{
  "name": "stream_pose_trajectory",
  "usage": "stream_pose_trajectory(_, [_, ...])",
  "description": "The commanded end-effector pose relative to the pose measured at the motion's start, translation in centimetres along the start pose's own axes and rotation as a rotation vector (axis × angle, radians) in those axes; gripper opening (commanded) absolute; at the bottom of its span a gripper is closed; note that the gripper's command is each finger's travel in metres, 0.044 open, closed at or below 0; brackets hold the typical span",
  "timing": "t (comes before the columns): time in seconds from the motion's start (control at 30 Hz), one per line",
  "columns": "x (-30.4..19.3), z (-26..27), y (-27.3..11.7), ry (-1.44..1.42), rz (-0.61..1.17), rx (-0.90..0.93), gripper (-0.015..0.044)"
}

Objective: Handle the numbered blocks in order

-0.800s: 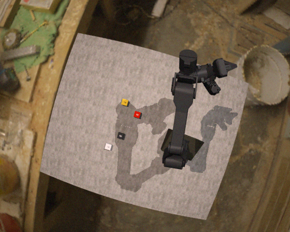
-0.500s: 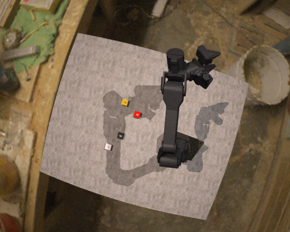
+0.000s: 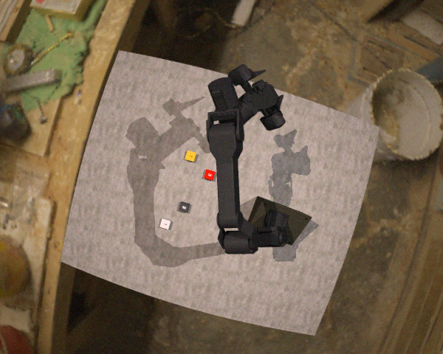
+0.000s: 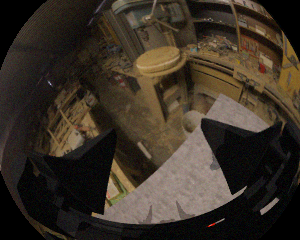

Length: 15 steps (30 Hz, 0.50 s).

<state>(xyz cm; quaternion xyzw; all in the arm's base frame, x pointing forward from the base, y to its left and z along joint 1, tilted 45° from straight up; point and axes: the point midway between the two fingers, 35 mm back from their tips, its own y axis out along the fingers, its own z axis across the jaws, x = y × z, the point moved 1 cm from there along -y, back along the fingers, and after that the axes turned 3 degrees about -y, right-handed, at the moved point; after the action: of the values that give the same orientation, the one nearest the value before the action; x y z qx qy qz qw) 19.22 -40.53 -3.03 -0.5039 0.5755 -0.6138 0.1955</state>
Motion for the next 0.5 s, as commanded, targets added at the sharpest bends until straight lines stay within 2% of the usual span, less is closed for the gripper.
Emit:
stream_pose_trajectory(0.0, [-7.4,1.2,-1.1,-0.473,0.205,0.087,0.04])
stream_pose_trajectory(0.47, [-21.2,0.7,-5.5,-1.348,0.553,0.433,0.04])
